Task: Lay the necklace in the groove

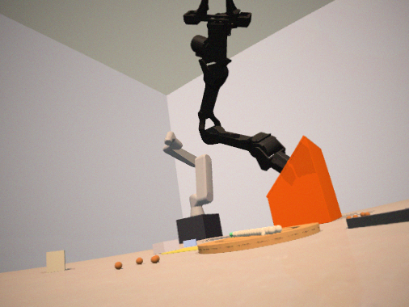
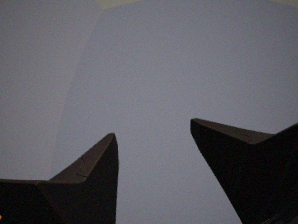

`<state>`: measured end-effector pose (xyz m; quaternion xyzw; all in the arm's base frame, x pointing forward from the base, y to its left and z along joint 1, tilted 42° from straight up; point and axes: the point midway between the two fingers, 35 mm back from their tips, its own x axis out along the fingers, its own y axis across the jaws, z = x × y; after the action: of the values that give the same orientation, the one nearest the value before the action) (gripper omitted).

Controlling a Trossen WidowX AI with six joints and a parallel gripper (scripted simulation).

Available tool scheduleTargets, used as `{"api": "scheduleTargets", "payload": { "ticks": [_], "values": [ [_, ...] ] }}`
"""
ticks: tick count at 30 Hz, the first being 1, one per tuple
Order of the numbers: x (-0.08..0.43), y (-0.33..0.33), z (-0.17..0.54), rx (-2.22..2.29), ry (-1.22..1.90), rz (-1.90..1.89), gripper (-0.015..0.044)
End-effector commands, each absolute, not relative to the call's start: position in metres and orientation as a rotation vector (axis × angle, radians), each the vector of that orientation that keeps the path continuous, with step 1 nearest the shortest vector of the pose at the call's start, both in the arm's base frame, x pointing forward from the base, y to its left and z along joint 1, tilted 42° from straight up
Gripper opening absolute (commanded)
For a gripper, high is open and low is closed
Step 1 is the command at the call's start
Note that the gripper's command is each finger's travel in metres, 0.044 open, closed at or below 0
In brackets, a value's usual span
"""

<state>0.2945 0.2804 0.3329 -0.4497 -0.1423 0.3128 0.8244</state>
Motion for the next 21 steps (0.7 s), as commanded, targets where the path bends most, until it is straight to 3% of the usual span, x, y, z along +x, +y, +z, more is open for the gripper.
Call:
{"api": "scheduleTargets", "payload": {
  "ticks": [1,21],
  "values": [
    [0.317,0.271,0.305,-0.982,-0.180,0.638,0.0250],
    [0.369,0.223,0.220,-0.982,0.181,0.557,0.0250]
  ]
}}
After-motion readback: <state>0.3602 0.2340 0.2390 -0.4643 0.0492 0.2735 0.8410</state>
